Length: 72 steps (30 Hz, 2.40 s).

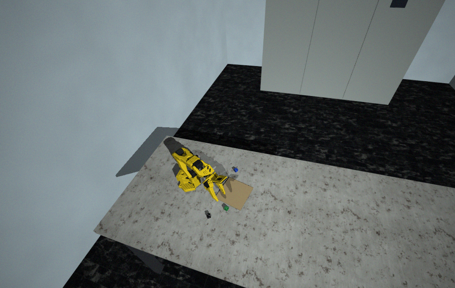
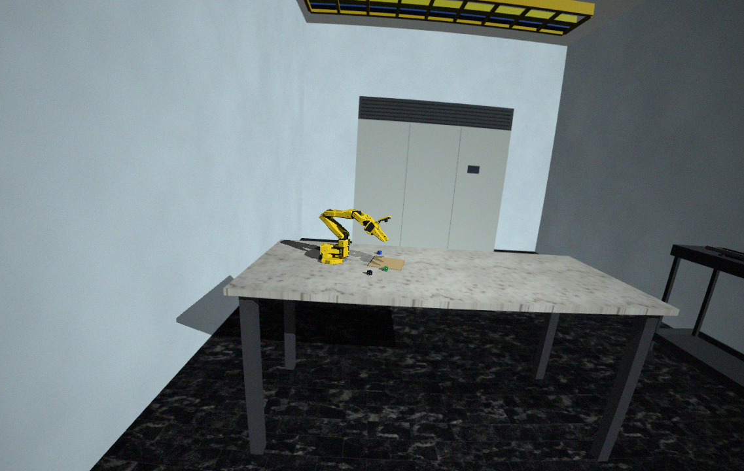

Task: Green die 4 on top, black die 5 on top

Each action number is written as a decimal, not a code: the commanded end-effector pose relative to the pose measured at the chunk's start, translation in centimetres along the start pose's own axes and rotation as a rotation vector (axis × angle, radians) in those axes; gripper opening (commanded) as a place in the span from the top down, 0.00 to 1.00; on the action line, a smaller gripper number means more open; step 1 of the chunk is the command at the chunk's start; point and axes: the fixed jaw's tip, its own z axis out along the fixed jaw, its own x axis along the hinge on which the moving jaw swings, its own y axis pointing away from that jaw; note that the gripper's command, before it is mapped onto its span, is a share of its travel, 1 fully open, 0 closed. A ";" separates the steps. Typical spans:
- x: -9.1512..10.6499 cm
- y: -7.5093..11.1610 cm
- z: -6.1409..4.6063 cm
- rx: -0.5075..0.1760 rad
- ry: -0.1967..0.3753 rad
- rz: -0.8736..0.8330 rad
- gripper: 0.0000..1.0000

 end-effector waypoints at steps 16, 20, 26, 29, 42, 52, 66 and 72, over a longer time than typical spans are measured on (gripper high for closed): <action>0.0 -3.5 -1.1 0.030 0.222 -0.450 0.75; 0.4 -4.5 -1.5 0.006 0.300 -0.579 0.75; 0.9 -5.7 -2.2 -0.049 0.400 -0.745 0.75; 1.2 -6.2 -2.6 -0.078 0.438 -0.810 0.75; 1.6 -7.0 -3.3 -0.148 0.507 -0.934 0.75; 1.7 -7.1 -3.4 -0.154 0.511 -0.942 0.75; 5.3 -6.5 -1.0 -0.350 0.673 -0.883 0.75; 7.6 -6.0 0.0 -0.465 0.765 -0.844 0.75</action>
